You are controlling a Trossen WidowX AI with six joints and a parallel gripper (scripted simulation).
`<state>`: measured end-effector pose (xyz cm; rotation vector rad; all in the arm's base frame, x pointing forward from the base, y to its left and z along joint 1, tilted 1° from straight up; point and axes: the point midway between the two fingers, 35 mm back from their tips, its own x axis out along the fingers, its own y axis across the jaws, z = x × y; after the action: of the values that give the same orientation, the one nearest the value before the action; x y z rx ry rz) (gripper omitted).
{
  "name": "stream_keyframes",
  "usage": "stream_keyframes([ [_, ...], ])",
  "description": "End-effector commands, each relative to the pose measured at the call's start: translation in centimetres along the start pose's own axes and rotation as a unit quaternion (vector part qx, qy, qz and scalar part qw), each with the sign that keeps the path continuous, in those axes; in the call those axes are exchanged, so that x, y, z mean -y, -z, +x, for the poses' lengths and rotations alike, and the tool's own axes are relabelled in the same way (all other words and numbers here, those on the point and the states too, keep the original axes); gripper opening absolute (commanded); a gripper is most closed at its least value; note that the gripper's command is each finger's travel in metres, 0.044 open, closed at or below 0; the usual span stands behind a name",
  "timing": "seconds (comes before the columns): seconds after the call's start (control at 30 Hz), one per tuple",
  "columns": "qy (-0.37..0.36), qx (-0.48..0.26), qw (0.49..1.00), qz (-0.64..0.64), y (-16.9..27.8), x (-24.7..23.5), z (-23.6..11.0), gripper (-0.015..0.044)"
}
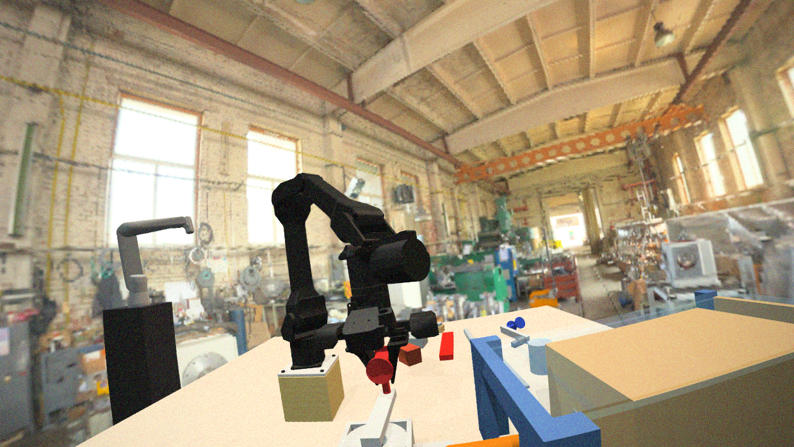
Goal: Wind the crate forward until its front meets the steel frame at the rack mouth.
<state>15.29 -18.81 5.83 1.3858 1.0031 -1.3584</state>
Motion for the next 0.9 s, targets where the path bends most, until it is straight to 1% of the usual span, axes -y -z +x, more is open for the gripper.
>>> stream_keyframes([
  [0.0,0.02,-0.002,1.0,0.006,0.0,1.7,0.3,0.0],
  [0.87,0.021,-0.001,1.0,0.006,-0.9,4.5,0.2,0.0],
])
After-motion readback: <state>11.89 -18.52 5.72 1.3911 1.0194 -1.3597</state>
